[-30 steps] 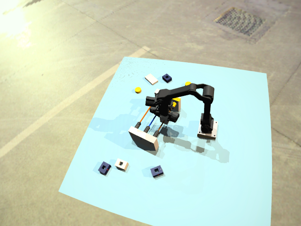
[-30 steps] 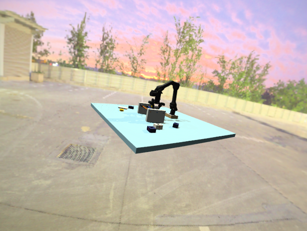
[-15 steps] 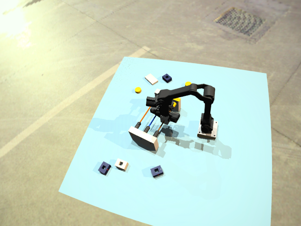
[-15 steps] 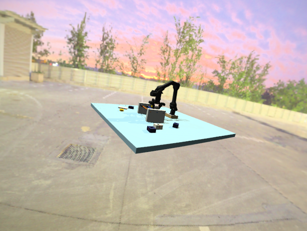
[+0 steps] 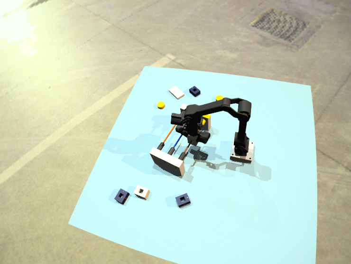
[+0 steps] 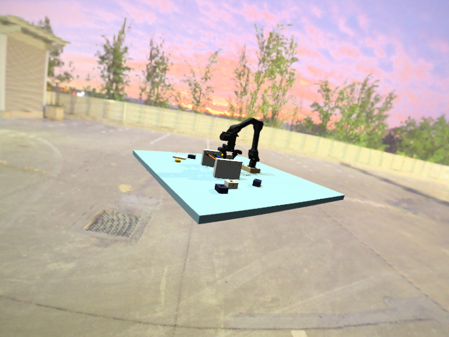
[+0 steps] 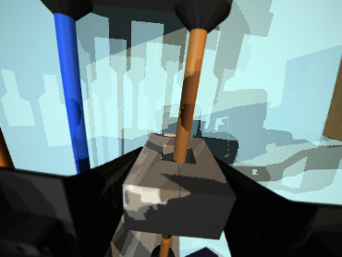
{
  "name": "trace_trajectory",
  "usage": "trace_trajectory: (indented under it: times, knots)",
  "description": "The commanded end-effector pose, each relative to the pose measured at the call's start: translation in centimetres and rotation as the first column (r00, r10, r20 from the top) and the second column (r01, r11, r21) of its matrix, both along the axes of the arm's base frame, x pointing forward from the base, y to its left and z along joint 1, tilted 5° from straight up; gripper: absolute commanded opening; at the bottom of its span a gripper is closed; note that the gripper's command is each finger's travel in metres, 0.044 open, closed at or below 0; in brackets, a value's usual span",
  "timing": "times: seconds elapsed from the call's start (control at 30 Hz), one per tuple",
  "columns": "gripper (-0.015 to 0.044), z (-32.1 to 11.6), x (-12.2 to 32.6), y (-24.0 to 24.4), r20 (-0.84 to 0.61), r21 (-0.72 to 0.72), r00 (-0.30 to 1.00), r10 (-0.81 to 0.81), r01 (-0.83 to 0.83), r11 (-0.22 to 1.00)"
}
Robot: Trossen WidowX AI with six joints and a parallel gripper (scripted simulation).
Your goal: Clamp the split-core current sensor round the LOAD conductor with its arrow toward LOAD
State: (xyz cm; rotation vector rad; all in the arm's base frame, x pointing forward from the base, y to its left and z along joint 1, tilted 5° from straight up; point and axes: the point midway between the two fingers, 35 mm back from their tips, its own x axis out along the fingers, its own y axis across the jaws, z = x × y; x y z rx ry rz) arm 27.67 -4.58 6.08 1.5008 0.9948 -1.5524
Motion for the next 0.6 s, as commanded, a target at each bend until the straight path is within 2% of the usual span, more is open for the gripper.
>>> trace_trajectory:
  times: [0.0,0.07,0.43,0.57]
  knots:
    - [0.0,-0.23,-0.09,0.03,-0.001,0.001,1.0,-0.004,0.004,1.0]
    - [0.0,-0.48,-0.08,0.03,0.0,0.001,1.0,-0.003,0.003,1.0]
    - [0.0279,-0.06,-0.02,0.0,0.0,0.0,1.0,0.0,0.0,1.0]
    - [0.0279,-0.06,-0.02,0.0,0.0,0.0,1.0,0.0,0.0,1.0]
